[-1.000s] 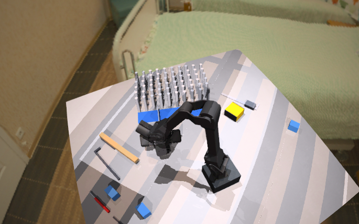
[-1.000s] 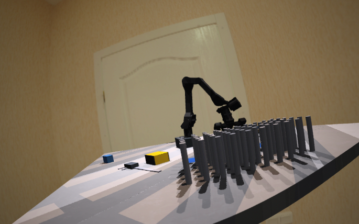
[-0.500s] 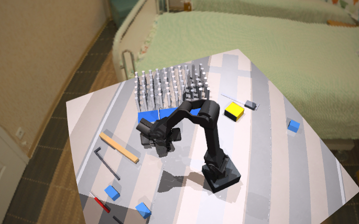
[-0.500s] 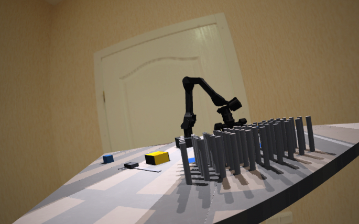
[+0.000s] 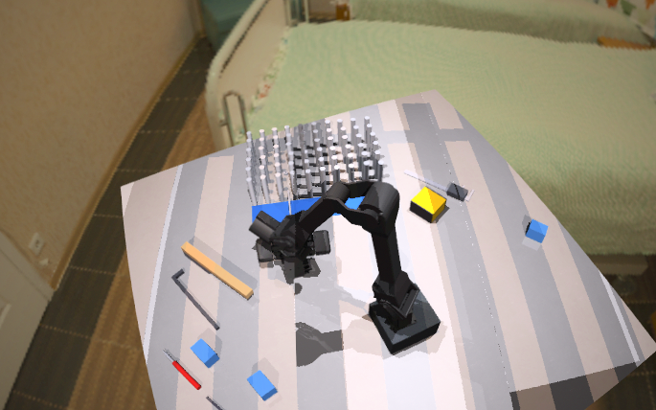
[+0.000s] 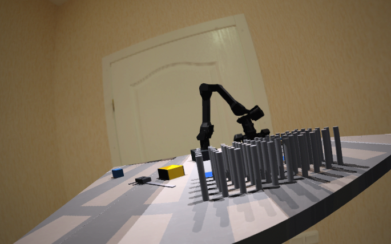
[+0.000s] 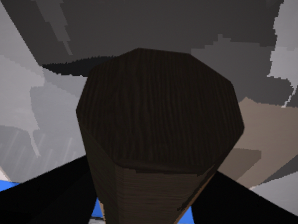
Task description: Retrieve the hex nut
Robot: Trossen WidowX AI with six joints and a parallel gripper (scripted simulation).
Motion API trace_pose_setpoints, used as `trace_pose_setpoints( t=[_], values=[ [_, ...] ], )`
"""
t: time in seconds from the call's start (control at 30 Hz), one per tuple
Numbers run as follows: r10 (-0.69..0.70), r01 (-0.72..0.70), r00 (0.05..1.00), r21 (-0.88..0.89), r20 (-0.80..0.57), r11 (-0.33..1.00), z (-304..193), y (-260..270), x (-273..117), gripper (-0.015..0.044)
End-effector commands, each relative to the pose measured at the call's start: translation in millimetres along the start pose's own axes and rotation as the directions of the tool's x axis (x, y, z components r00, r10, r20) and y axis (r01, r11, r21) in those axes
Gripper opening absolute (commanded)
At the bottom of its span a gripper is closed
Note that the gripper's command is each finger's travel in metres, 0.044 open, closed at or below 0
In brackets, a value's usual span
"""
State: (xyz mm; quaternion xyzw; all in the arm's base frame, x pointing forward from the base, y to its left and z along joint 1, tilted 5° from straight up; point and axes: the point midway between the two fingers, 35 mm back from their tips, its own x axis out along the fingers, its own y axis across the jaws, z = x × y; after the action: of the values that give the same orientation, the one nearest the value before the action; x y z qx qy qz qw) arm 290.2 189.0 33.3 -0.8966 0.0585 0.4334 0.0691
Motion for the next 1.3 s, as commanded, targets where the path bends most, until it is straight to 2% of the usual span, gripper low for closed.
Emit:
trace_pose_setpoints(
  t=[0.0,1.27],
  values=[
    [-0.005,0.005,1.000,-0.002,-0.004,1.000,-5,-3,2,0.0000],
    [-0.005,0.005,1.000,-0.003,-0.007,1.000,-35,-3,21,0.0000]
  ],
)
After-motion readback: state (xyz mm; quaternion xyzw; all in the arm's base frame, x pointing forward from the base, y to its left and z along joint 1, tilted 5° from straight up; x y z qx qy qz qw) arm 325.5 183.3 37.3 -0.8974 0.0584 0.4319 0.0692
